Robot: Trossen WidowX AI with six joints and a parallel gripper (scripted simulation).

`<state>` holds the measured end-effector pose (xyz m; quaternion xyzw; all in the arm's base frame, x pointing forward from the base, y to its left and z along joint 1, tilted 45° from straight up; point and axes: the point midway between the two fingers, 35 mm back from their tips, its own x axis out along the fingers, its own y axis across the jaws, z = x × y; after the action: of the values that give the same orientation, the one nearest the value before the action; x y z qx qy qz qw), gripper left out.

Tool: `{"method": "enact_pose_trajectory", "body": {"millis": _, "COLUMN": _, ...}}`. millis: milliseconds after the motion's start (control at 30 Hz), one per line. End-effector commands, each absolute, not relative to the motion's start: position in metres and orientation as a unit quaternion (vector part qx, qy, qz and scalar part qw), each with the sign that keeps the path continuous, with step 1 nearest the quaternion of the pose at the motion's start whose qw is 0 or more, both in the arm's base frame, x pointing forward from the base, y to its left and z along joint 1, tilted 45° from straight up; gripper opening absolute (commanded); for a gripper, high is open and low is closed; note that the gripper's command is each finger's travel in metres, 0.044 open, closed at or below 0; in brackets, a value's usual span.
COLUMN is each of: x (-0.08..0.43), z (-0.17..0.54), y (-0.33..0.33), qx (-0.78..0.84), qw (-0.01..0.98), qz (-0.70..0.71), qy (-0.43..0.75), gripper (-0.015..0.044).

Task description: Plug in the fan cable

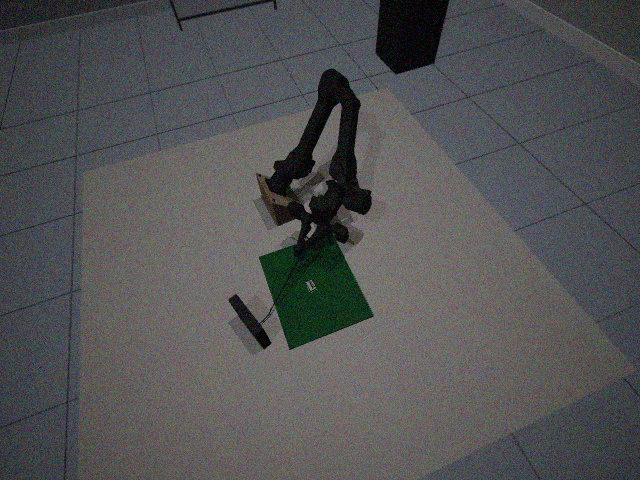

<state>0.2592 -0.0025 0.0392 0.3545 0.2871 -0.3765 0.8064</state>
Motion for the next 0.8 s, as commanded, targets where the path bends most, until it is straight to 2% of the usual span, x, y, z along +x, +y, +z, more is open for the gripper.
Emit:
{"method": "enact_pose_trajectory", "body": {"millis": 0, "x": 0.2588, "z": 0.0409, "y": -0.0039, "qx": 0.358, "qw": 0.807, "qz": -0.377, "qy": 0.28, "gripper": 0.0}}
{"method": "enact_pose_trajectory", "body": {"millis": 767, "x": 0.26, "z": 0.0458, "y": -0.0097, "qx": 0.356, "qw": 0.805, "qz": -0.378, "qy": 0.287, "gripper": 0.0}}
